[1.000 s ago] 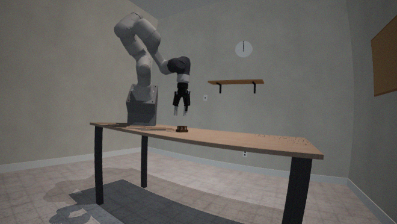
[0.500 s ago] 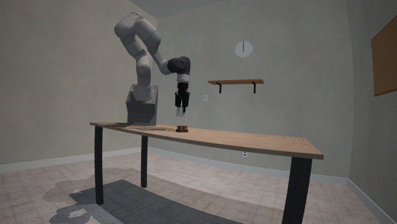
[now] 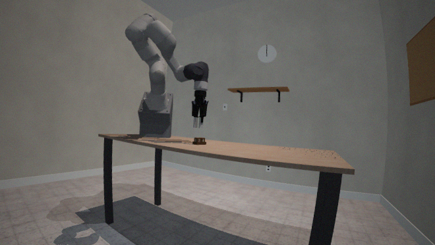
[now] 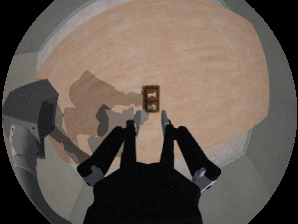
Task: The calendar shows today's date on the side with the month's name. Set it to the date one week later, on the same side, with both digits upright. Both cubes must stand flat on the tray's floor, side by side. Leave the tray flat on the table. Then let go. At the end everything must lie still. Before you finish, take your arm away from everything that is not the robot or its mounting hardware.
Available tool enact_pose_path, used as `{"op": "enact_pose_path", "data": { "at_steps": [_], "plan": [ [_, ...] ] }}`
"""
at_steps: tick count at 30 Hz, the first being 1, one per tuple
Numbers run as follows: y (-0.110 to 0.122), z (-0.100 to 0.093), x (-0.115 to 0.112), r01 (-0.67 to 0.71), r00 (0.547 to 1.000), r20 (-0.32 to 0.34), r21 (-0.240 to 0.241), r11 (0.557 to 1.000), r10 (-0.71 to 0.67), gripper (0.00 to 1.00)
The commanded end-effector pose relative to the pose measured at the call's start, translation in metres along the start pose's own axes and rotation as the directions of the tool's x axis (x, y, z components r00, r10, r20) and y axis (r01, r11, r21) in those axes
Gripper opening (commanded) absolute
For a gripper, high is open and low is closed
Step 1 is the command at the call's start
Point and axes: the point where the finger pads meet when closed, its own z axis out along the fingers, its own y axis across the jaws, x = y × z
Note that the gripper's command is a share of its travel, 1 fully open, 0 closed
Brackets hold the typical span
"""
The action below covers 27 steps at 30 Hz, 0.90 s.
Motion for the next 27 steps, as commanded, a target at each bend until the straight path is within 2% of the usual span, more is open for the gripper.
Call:
{"op": "enact_pose_path", "data": {
  "at_steps": [1, 17, 27],
  "plan": [
    [0.001, 0.0, 0.001, -0.005, 1.0, -0.002, -0.002, 1.0, 0.005, 0.29],
    [0.001, 0.008, 0.001, -0.005, 1.0, -0.002, -0.002, 1.0, 0.005, 0.29],
    [0.001, 0.022, 0.001, -0.005, 1.0, -0.002, -0.002, 1.0, 0.005, 0.29]
  ]
}}
